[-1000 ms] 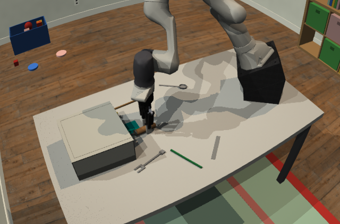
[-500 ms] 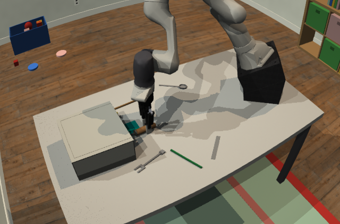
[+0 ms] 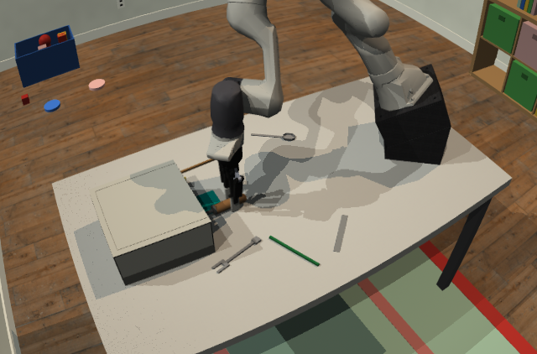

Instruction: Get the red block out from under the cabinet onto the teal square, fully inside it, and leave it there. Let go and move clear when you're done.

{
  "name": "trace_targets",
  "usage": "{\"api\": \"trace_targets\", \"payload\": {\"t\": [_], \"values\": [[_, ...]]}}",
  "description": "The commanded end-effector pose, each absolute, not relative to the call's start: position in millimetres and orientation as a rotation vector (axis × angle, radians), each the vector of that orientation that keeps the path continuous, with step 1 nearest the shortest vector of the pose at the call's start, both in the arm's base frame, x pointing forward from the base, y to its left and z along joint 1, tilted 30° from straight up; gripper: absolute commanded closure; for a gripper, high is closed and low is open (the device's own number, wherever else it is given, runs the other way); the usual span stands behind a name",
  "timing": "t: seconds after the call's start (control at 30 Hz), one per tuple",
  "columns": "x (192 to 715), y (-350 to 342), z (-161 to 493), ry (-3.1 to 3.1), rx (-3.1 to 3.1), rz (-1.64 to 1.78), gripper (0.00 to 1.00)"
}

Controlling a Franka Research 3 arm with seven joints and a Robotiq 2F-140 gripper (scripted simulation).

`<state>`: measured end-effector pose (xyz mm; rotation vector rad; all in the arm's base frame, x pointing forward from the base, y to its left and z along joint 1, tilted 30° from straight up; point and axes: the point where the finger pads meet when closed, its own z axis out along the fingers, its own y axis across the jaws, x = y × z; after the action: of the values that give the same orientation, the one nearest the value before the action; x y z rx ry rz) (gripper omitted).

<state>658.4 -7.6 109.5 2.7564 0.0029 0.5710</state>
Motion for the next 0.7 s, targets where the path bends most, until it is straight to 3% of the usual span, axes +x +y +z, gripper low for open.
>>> {"api": "trace_targets", "payload": {"t": [0.0, 0.67], "values": [[658.5, -7.1, 110.4, 0.007, 2.759, 0.573, 1.0], [650.1, -7.7, 106.9, 0.007, 2.759, 0.573, 1.0]]}}
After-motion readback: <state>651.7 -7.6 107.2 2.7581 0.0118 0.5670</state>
